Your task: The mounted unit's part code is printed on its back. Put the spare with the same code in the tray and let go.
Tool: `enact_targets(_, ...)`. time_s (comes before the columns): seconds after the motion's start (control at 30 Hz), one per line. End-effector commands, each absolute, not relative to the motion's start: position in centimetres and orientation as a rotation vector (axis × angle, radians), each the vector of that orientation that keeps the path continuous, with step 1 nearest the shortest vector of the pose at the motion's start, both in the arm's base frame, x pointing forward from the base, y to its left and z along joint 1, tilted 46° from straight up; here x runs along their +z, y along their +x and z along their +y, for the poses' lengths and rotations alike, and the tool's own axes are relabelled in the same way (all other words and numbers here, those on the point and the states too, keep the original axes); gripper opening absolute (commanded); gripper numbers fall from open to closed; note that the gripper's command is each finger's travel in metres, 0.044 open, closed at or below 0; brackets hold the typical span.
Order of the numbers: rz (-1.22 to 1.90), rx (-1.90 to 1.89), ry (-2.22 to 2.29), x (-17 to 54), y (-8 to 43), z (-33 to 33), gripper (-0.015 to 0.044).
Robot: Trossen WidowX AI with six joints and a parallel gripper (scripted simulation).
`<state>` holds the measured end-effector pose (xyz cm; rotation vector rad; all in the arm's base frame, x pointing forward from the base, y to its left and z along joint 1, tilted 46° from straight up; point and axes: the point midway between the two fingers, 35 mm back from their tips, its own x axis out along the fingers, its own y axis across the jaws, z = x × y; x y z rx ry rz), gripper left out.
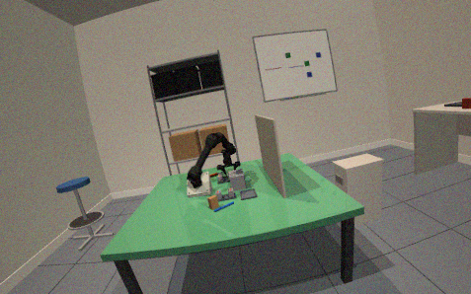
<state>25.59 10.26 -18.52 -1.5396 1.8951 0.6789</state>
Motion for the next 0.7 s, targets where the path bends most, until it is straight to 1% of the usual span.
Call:
enact_targets(0.0,1.899,0.683,-1.546,-18.56,25.45,10.04,0.0300)
enact_targets(0.5,1.899,0.683,-1.546,-18.56,25.45,10.04,0.0300)
enact_targets(0.67,1.898,0.680,-1.540,-18.53,25.51,10.18,0.0169)
